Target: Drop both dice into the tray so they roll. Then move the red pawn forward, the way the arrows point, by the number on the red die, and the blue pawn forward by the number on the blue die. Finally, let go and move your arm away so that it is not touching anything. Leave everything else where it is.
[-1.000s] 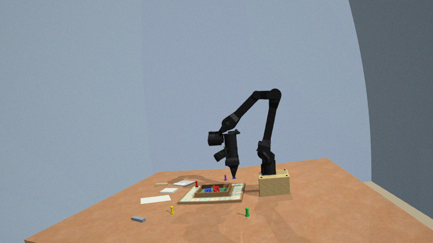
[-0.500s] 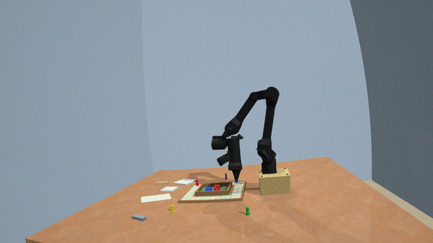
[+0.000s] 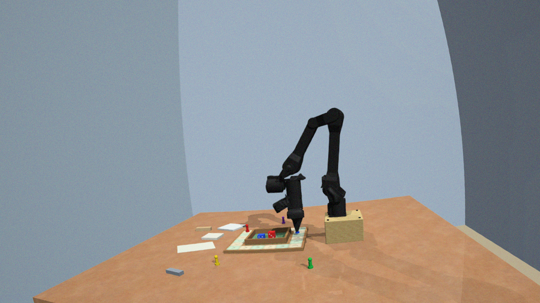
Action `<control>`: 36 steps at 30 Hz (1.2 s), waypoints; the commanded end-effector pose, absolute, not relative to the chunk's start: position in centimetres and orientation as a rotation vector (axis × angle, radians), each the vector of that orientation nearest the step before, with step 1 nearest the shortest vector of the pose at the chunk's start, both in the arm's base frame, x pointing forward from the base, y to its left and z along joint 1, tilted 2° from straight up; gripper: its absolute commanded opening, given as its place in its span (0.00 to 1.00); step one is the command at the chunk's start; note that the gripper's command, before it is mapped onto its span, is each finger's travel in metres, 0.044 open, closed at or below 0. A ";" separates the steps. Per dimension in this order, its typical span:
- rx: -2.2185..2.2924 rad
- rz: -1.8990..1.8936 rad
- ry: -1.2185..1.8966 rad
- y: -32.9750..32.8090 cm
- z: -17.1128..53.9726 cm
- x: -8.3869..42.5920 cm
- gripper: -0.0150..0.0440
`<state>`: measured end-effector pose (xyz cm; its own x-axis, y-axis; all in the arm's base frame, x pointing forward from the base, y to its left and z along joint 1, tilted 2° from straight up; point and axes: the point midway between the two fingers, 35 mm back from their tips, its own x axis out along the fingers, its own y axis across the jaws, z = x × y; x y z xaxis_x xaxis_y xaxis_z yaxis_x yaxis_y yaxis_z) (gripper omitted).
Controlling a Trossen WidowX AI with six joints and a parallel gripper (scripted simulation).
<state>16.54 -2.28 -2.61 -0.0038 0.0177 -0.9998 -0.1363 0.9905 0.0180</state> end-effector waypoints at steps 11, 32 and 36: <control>-0.093 0.122 1.573 -2.3 -3.1 16.5 0.61; 0.003 0.026 1.587 -0.1 10.2 16.8 1.00; -0.013 0.039 1.580 -0.3 9.4 17.0 1.00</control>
